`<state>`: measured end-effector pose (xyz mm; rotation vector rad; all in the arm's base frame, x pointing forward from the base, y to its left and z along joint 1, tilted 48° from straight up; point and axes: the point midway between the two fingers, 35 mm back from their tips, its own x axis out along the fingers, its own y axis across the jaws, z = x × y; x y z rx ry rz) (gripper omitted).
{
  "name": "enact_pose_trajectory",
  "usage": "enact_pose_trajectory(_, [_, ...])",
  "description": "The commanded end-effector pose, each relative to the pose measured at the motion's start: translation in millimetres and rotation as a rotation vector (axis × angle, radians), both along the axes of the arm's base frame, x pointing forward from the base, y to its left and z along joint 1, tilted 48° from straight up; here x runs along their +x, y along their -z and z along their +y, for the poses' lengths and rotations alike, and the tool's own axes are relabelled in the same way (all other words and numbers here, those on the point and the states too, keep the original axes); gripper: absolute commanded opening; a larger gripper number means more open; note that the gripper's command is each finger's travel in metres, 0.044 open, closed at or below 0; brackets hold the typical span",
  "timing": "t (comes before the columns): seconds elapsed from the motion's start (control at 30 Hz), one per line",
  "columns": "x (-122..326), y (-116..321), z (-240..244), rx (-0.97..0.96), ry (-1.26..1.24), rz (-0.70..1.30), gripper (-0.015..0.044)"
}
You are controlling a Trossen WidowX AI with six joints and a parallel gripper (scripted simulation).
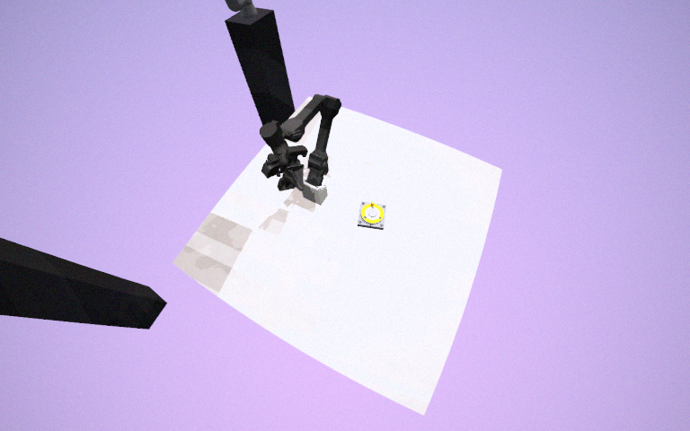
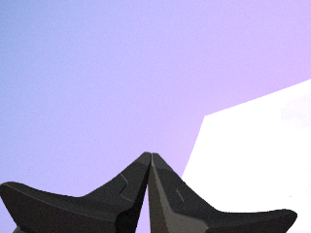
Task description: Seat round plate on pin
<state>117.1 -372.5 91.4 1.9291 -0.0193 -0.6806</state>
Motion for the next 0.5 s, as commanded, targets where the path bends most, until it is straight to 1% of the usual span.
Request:
enact_pose_trajectory(0.0, [46.8,7.6,24.2,-0.046,-0.191,0.067,0.0000])
enact_pose_trajectory(0.1, [88.2,13.5,54.6,-0.097,-0.386,0.120,0.0000])
enact_pose_trajectory(0.17, [97.0,15.2,62.5,-0.107,-0.427,0.129,0.0000])
enact_pose_trajectory(0.37, [160.9,26.4,140.8,-0.198,-0.808,0.189,0.0000])
enact_pose_trajectory(0.43, [167.2,27.1,151.4,-0.209,-0.858,0.192,0.0000])
enact_pose_trajectory(0.47, [174.5,27.8,164.8,-0.223,-0.920,0.195,0.0000])
